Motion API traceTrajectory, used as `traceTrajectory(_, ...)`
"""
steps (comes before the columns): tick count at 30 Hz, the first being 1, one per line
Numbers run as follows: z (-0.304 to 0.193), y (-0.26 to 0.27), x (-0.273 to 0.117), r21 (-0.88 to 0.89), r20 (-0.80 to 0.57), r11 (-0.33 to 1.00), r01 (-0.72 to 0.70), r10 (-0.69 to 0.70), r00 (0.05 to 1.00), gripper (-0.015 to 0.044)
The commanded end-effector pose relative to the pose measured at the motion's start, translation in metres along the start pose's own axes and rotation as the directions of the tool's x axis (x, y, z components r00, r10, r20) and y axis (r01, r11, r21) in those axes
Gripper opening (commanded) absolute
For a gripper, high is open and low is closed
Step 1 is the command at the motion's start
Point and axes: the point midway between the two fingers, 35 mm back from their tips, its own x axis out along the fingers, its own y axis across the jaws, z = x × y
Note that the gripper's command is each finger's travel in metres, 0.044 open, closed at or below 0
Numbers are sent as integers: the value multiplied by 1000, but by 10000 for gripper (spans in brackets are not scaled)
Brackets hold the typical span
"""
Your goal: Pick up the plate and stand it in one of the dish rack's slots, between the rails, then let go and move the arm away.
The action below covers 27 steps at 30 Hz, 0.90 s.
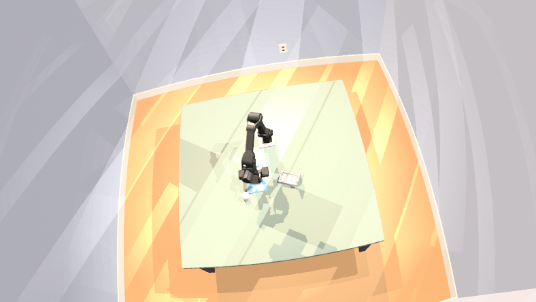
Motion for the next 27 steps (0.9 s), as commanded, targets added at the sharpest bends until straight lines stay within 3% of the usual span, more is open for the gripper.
traceTrajectory(1,0,0,0,-2,0,1000,0,0,1000,237)
traceTrajectory(10,9,-3,-33,-2,1,1000,0,0,1000,1)
traceTrajectory(27,17,-6,-99,-2,4,1000,1,-1,1000,0)
